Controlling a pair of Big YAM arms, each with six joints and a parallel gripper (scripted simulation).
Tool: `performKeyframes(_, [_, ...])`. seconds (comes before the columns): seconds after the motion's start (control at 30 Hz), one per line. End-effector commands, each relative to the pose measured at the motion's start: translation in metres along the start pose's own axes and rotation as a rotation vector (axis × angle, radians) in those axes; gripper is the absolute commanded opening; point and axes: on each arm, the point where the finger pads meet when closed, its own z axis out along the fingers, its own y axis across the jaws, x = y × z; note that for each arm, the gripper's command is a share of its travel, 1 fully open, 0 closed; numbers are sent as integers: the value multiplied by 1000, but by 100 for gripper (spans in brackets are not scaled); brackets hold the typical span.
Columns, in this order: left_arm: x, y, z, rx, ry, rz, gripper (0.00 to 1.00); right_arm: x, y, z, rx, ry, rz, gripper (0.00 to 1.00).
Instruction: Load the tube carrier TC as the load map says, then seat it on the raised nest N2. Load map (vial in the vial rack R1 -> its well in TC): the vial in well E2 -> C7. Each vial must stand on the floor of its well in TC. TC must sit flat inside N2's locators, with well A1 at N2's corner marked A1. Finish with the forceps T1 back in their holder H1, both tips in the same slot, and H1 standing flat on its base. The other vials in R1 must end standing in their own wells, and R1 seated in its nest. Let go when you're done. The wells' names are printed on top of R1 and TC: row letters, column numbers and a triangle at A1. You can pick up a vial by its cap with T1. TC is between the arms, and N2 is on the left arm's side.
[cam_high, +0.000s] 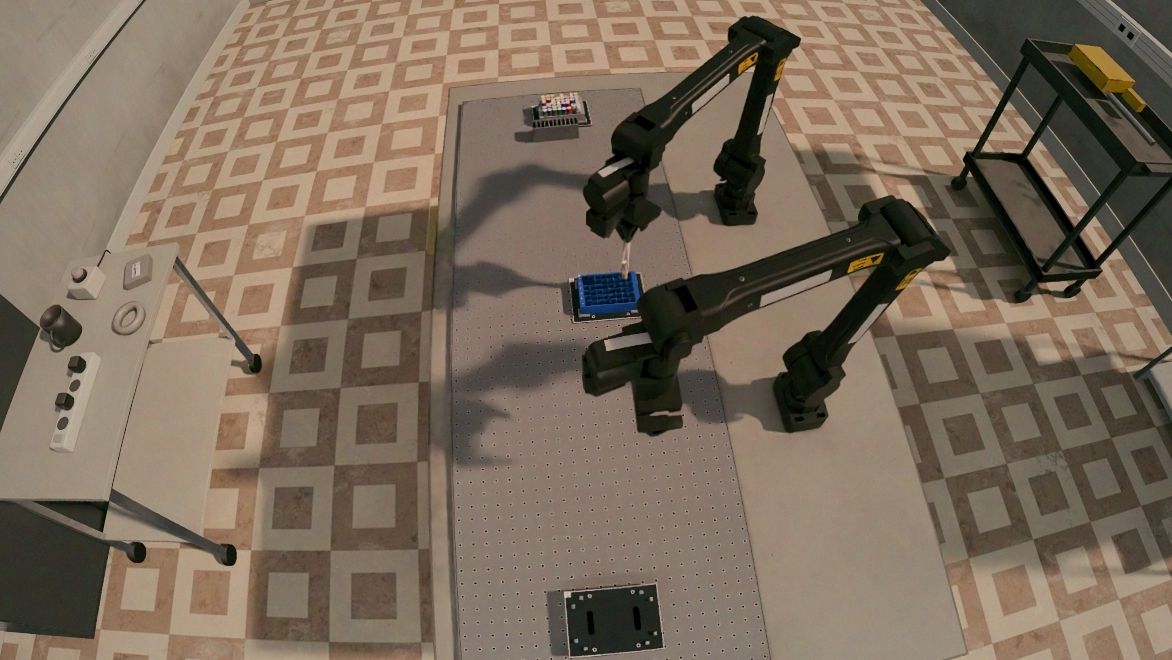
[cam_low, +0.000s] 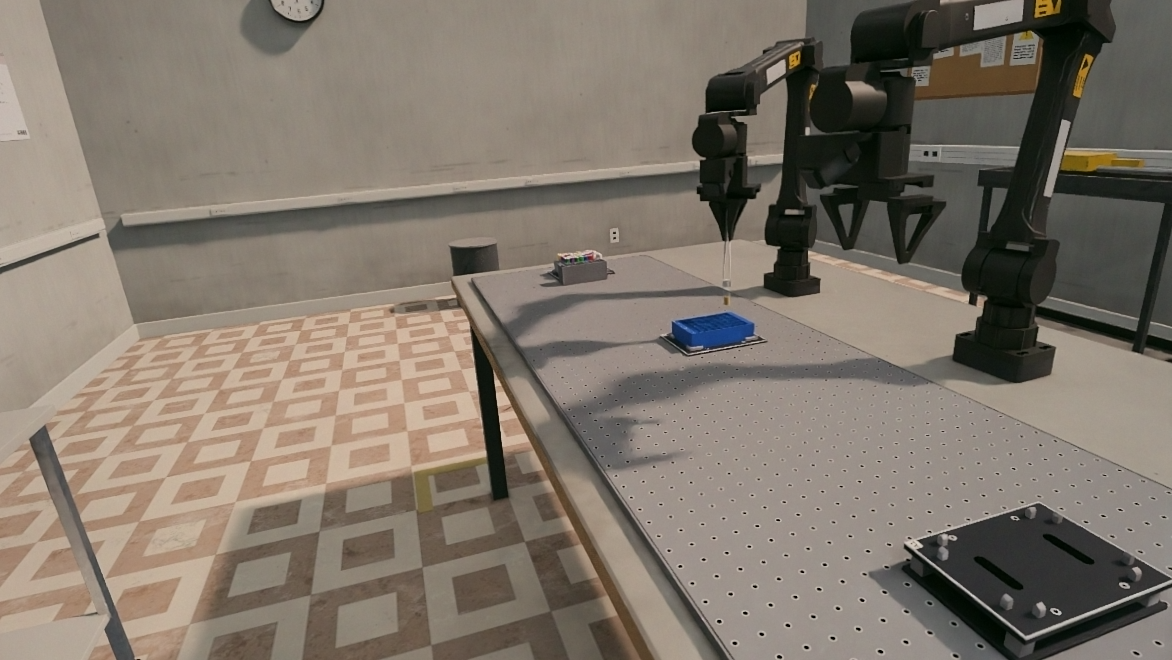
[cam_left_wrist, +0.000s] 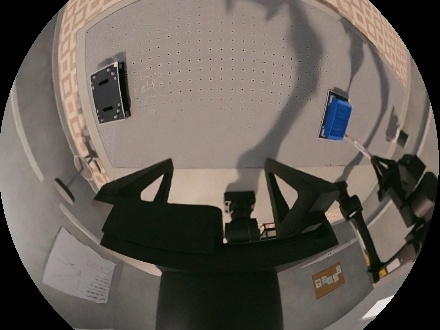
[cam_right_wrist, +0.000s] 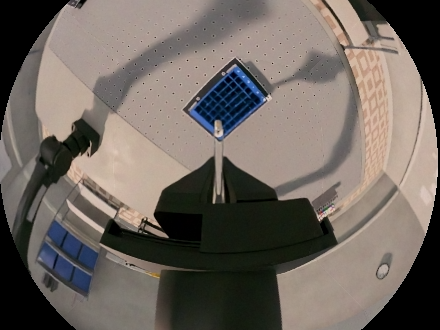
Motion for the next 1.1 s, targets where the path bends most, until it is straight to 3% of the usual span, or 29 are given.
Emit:
performKeyframes(0.0, [-8, 3, -14, -10, -34, -6, 100, 1, -3, -6, 4, -7, -2, 9])
performKeyframes(0.43, [-8, 3, -14, -10, -34, -6, 100, 5, -3, -1, 3, 7, -2, 9])
performKeyframes(0.83, [-8, 3, -14, -10, -34, -6, 100, -10, -5, -4, 8, -35, -1, 9])
performKeyframes(1.07, [-8, 3, -14, -10, -34, -6, 100, -3, -4, 7, 5, -7, -2, 9])
